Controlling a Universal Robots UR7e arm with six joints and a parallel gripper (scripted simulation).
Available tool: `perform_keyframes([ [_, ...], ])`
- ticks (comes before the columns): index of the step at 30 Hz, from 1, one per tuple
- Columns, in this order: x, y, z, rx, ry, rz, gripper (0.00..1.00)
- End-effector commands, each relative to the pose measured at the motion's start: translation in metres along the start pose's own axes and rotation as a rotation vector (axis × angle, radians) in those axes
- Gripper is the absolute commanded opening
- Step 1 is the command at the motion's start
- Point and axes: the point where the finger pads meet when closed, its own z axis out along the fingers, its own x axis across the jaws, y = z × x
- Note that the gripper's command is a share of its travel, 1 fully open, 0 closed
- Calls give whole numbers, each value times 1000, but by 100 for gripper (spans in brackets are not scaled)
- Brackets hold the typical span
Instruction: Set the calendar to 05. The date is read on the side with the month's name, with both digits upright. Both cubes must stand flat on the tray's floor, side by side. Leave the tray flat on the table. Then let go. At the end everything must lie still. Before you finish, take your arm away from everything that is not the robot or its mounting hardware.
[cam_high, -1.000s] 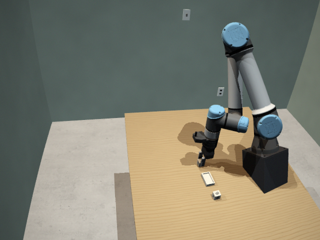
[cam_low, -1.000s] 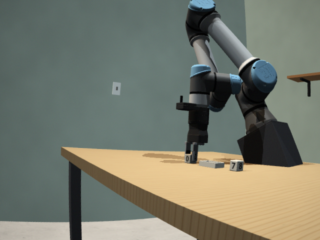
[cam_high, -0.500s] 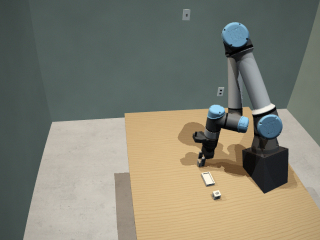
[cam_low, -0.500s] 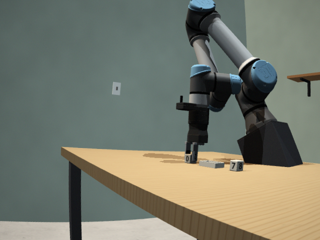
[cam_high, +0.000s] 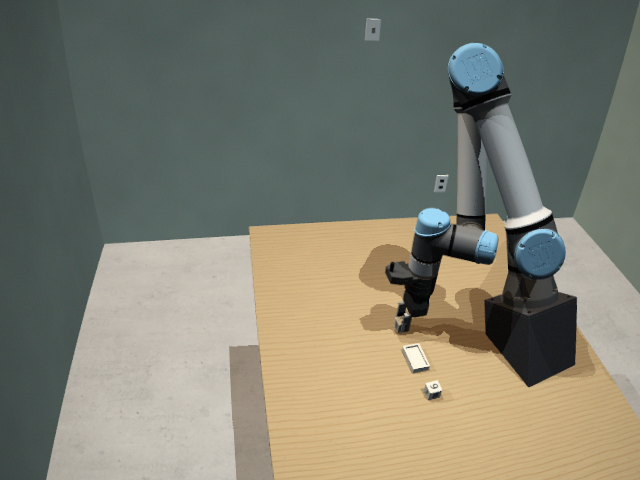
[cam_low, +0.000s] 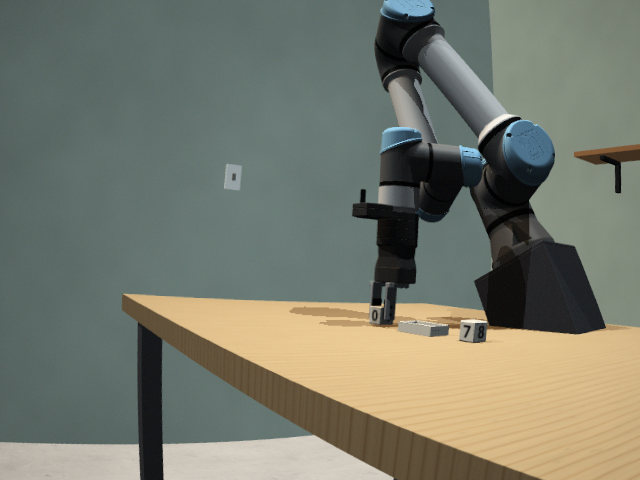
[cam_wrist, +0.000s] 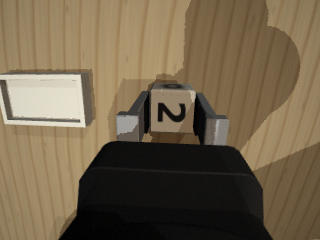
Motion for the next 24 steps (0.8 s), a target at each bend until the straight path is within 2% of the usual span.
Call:
perform_keyframes([
  [1,0,0,-6,1,1,0,60],
  [10,0,0,-19,1,1,0,60],
  [24,0,0,-55,1,1,0,60],
])
